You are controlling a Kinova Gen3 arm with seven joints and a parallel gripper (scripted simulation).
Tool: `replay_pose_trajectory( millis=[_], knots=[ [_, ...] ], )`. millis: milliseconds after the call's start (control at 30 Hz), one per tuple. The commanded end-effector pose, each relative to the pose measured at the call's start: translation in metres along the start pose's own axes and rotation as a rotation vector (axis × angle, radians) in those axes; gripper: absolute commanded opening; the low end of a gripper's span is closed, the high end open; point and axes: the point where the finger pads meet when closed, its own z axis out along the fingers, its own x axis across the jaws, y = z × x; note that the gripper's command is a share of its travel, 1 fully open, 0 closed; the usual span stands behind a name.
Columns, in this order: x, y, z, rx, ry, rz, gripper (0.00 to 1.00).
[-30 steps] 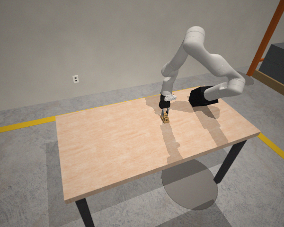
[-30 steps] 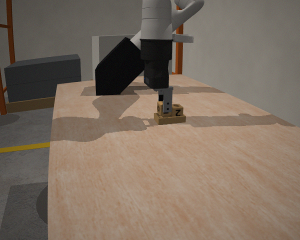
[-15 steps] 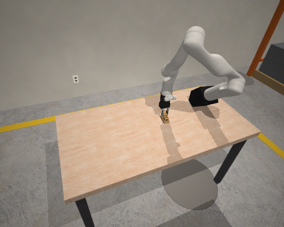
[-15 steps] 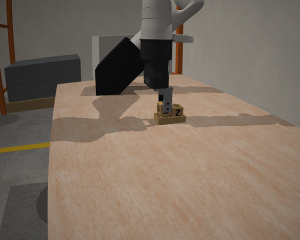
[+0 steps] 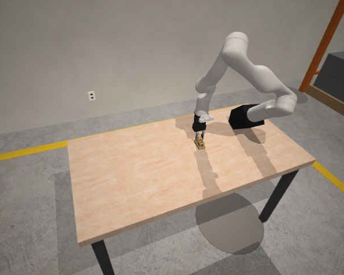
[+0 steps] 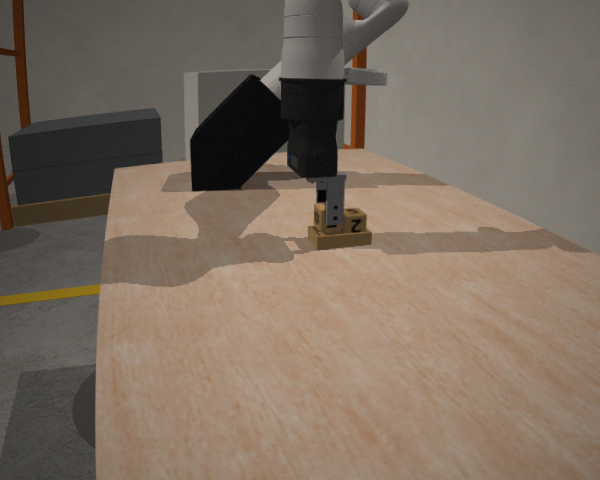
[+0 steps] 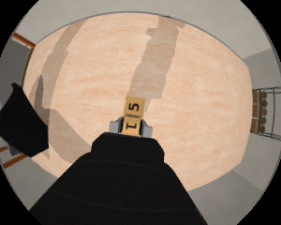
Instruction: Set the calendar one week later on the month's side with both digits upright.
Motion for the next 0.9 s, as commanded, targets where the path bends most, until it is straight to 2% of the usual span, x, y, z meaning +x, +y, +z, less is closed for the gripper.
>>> replay_pose_trajectory(
  millis=[0, 867],
  knots=[
    [0.0019, 0.0021, 0.0004, -0.004, 0.003, -0.004, 0.57],
    [0.0018, 0.0021, 0.0032, -0.004, 0.003, -0.004, 0.57]
  ],
)
